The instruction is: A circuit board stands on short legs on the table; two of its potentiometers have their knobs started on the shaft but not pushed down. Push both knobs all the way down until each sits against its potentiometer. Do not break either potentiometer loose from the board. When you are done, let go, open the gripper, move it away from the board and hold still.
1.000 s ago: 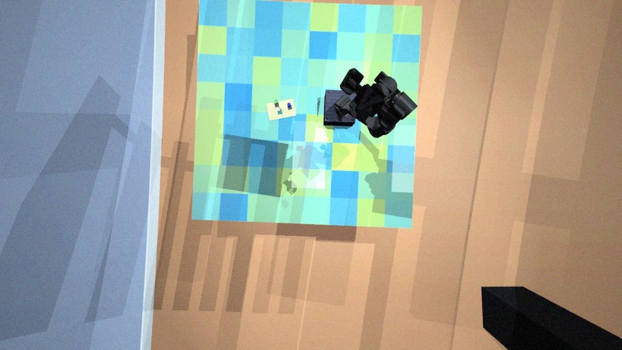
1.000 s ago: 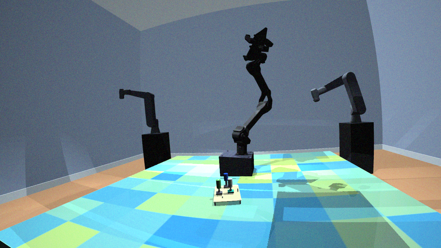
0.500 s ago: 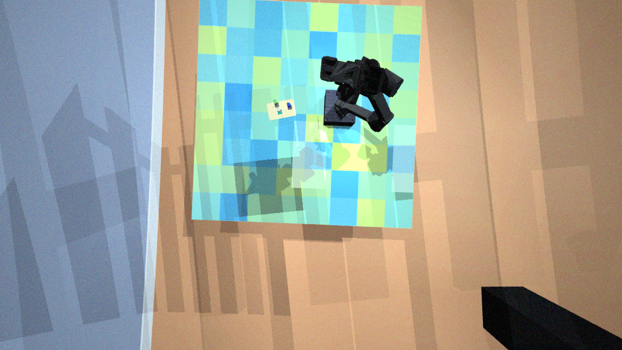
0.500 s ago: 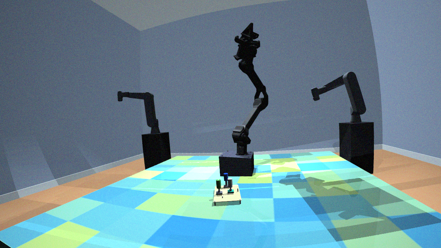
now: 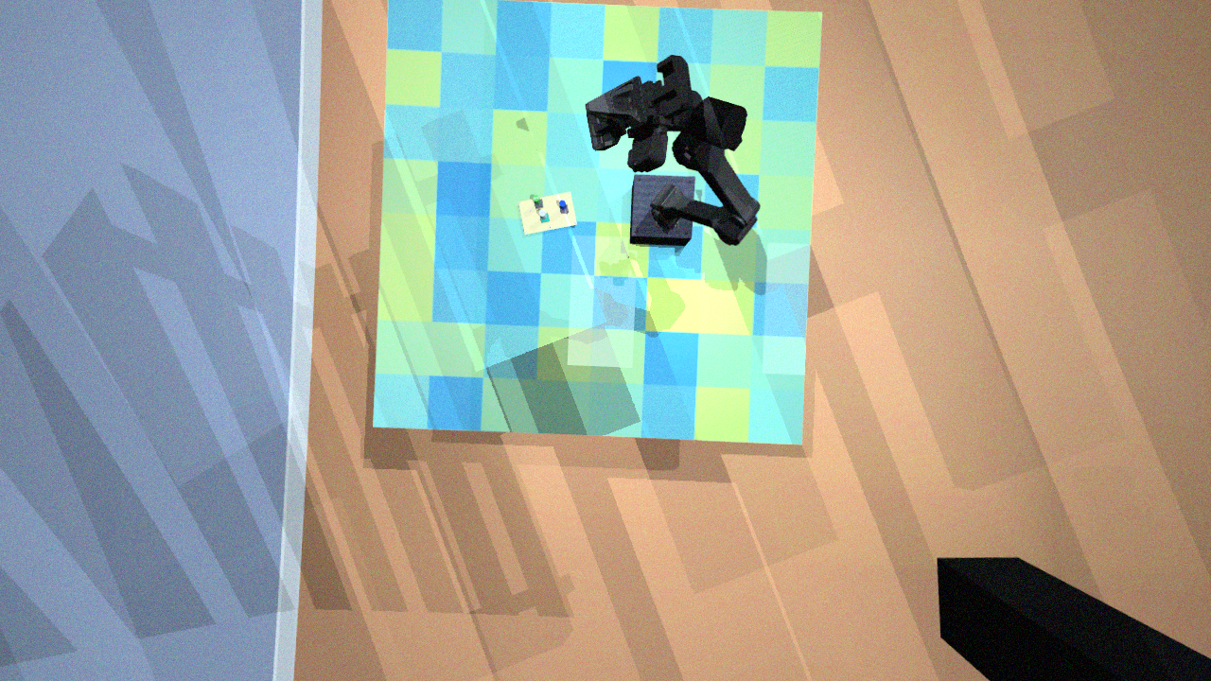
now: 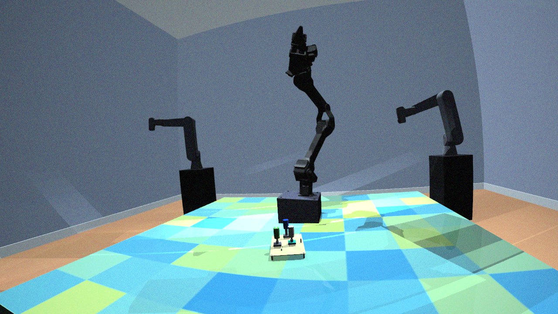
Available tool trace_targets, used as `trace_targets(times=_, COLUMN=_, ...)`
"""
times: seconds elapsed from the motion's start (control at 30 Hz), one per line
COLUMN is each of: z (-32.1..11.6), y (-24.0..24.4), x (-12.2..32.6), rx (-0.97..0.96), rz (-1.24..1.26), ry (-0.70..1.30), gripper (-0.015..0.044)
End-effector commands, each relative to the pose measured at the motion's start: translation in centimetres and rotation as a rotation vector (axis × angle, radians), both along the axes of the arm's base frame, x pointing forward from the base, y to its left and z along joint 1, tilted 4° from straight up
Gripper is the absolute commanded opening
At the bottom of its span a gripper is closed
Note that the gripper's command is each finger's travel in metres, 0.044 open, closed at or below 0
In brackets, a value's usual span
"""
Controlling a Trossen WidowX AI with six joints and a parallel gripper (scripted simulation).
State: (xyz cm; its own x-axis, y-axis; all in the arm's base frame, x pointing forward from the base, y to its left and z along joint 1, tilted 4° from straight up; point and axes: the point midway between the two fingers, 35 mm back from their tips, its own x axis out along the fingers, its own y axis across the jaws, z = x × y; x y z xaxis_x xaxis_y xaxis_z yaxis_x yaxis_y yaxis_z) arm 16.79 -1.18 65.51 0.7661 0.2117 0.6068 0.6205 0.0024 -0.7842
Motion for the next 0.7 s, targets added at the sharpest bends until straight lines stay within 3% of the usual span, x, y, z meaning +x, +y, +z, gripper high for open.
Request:
trace_targets(times=0.0, z=-1.0, y=-1.7, x=2.2, rx=0.118, rz=0.044, ry=0.062, gripper=0.0000)
trace_targets(times=0.67, z=-8.3, y=-6.8, x=12.4, rx=0.663, rz=0.217, ry=0.378, gripper=0.0000)
